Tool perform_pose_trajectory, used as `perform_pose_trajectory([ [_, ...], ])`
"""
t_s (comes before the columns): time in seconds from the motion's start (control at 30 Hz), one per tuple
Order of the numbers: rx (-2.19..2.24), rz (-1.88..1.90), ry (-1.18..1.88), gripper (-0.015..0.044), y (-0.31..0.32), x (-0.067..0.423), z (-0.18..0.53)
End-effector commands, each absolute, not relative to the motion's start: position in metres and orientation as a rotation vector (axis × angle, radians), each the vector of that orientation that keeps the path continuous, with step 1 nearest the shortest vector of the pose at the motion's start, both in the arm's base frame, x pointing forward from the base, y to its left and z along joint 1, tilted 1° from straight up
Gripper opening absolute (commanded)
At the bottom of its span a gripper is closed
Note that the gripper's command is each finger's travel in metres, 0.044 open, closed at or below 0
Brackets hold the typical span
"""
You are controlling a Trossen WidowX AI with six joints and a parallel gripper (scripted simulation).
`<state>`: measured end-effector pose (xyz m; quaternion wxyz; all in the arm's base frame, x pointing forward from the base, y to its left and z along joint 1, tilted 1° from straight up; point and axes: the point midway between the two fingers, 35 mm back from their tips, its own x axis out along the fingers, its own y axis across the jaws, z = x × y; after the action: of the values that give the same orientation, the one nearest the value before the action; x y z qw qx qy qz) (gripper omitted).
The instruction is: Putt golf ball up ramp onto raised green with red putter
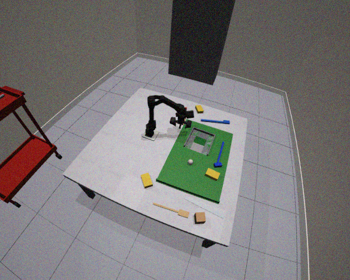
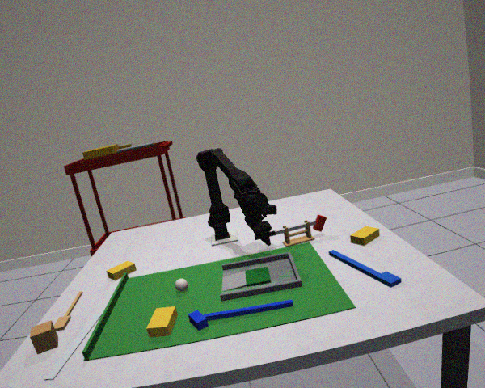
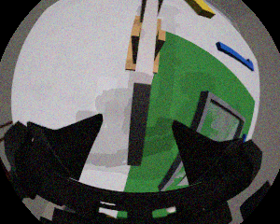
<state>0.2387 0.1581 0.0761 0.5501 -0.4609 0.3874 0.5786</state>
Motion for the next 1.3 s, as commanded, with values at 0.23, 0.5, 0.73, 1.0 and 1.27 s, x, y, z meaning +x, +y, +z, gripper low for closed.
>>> perform_pose_trajectory([
  [0.23, -1.09, 1.371, 0.919, 0.0335, 0.158, 0.238, 0.071],
  [0.5, -1.09, 1.371, 0.919, 0.0125, 0.158, 0.238, 0.071],
  [0.73, -1.09, 1.371, 0.919, 0.002, 0.158, 0.238, 0.071],
  [1.0, -1.09, 1.37, 0.919, 0.0, 0.159, 0.241, 0.092],
  [1.27, -1.091, 1.37, 0.919, 0.0, 0.159, 0.24, 0.133],
])
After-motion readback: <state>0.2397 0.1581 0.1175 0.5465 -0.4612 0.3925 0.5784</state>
